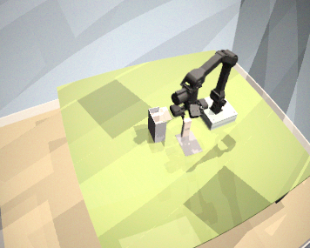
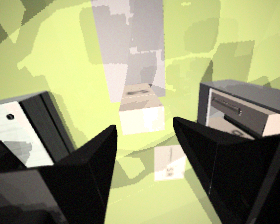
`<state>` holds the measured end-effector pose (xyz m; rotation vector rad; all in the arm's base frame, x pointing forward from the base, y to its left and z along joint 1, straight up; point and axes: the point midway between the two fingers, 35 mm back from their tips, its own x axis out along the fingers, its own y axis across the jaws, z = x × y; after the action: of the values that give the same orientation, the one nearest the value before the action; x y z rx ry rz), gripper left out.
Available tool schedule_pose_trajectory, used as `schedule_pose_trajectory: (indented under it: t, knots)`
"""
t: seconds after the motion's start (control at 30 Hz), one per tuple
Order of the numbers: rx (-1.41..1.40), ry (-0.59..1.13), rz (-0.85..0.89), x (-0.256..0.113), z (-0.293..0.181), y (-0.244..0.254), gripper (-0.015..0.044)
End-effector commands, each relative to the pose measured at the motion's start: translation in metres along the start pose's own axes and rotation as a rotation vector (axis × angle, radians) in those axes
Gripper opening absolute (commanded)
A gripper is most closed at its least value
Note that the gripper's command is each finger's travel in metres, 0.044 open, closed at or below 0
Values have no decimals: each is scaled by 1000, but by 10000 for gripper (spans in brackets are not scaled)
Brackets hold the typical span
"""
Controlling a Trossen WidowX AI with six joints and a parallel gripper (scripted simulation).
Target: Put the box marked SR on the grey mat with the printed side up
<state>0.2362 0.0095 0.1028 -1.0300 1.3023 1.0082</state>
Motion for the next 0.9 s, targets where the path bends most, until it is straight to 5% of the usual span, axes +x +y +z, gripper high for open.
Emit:
schedule_pose_trajectory:
  t: [0.0, 0.87]
  knots:
    - [-4, -3, 2, 6, 0, 0, 237]
    - [-1, 0, 2, 15, 0, 1, 153]
